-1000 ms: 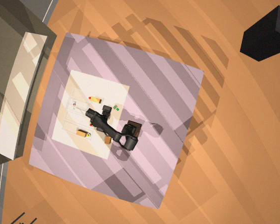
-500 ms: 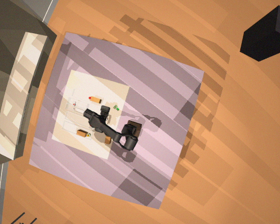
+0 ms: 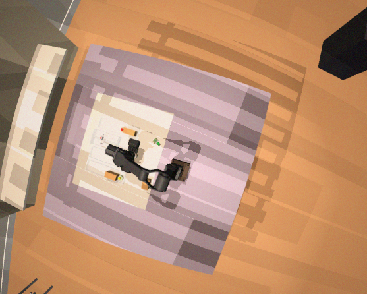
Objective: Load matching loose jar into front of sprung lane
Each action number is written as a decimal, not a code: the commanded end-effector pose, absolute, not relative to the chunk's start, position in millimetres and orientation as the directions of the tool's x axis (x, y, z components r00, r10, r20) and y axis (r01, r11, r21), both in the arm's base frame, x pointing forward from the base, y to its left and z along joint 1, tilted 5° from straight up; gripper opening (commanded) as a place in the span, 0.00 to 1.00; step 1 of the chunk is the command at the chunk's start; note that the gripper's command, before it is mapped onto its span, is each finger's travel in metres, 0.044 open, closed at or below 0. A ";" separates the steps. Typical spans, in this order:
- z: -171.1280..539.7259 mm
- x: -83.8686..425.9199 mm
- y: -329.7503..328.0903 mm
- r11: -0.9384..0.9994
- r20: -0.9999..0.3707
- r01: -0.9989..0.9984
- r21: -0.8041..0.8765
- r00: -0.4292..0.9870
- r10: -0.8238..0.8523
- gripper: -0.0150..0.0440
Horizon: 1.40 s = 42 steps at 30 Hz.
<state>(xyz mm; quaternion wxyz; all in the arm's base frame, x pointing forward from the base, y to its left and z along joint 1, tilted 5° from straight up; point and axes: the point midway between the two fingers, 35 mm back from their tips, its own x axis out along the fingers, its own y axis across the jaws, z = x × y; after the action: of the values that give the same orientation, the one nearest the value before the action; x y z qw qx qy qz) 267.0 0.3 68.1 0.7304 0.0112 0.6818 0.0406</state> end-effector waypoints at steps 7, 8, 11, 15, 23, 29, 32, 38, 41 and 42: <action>52.9 280.5 5.3 0.997 -0.995 -0.033 0.069 0.072 0.071 0.25; 49.3 280.8 5.5 0.997 -0.995 -0.033 0.069 0.072 0.071 0.25; 39.0 281.5 6.3 0.997 -0.995 -0.033 0.069 0.072 0.071 0.25; 36.3 281.5 6.5 0.997 -0.995 -0.033 0.069 0.072 0.071 0.25; 36.5 284.1 6.6 0.997 -0.995 -0.033 0.069 0.072 0.071 0.25; 36.6 286.9 6.6 0.997 -0.995 -0.033 0.069 0.072 0.071 0.25; 36.7 288.3 6.7 0.997 -0.995 -0.033 0.069 0.072 0.071 0.25; 36.8 291.1 6.8 0.997 -0.995 -0.033 0.069 0.072 0.071 0.25; 36.9 292.5 6.8 0.997 -0.995 -0.033 0.069 0.072 0.071 0.25; 36.9 293.0 6.8 0.997 -0.995 -0.033 0.069 0.072 0.071 0.25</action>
<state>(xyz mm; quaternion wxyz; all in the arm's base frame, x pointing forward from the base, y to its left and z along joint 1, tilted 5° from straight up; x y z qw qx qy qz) 288.1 7.4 36.1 0.7293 0.0139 0.6830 0.0389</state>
